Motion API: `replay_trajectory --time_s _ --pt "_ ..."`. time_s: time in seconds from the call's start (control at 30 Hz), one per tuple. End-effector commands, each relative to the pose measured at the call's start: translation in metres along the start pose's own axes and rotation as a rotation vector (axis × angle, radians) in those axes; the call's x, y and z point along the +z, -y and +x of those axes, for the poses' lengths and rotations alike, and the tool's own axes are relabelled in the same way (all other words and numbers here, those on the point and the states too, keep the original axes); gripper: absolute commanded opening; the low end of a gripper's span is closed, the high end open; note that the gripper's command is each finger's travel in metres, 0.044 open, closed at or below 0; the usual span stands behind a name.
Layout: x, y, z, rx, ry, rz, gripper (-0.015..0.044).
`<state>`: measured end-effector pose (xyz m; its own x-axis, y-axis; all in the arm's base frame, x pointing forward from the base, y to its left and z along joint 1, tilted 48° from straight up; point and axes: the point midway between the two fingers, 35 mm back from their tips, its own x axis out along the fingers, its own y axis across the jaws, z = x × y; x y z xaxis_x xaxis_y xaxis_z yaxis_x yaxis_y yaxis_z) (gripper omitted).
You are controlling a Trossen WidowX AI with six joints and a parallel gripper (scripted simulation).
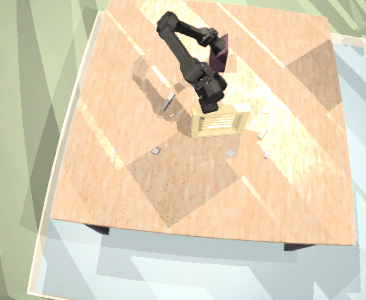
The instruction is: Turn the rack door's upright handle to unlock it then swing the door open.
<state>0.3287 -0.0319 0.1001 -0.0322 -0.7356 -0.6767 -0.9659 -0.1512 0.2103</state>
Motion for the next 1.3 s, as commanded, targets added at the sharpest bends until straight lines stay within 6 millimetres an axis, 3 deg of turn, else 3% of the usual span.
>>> replay_trajectory --time_s 0.0,0.3,1.27 --pt "0.001 0.000 0.000 0.001 0.004 -0.002 0.0051" --pt "0.001 0.000 0.000 0.001 0.004 0.012 0.0019" --pt "0.022 -0.029 0.000 0.003 0.004 0.545 0.0019"
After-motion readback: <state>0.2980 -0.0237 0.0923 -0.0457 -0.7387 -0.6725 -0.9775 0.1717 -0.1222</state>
